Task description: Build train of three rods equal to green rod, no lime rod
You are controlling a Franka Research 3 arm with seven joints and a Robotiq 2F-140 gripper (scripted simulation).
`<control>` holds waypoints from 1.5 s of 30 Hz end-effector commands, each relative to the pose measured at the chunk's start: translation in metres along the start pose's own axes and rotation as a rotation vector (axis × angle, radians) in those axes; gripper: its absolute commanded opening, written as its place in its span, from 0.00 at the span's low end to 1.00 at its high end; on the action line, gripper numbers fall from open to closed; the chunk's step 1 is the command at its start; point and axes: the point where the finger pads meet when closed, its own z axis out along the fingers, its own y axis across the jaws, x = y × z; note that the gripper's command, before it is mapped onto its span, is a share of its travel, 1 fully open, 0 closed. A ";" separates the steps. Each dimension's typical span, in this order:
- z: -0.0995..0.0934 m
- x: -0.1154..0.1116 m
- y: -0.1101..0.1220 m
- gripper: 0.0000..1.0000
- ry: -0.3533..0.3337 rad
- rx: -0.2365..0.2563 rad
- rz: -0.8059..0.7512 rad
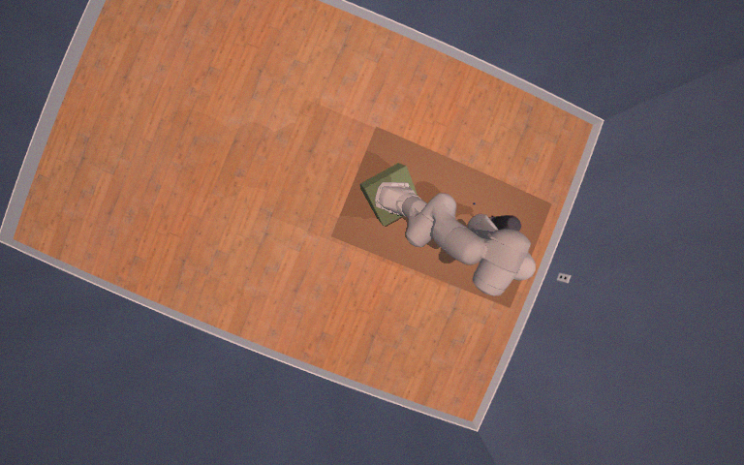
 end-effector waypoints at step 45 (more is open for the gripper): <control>0.000 -0.036 -0.022 1.00 -0.018 -0.002 -0.895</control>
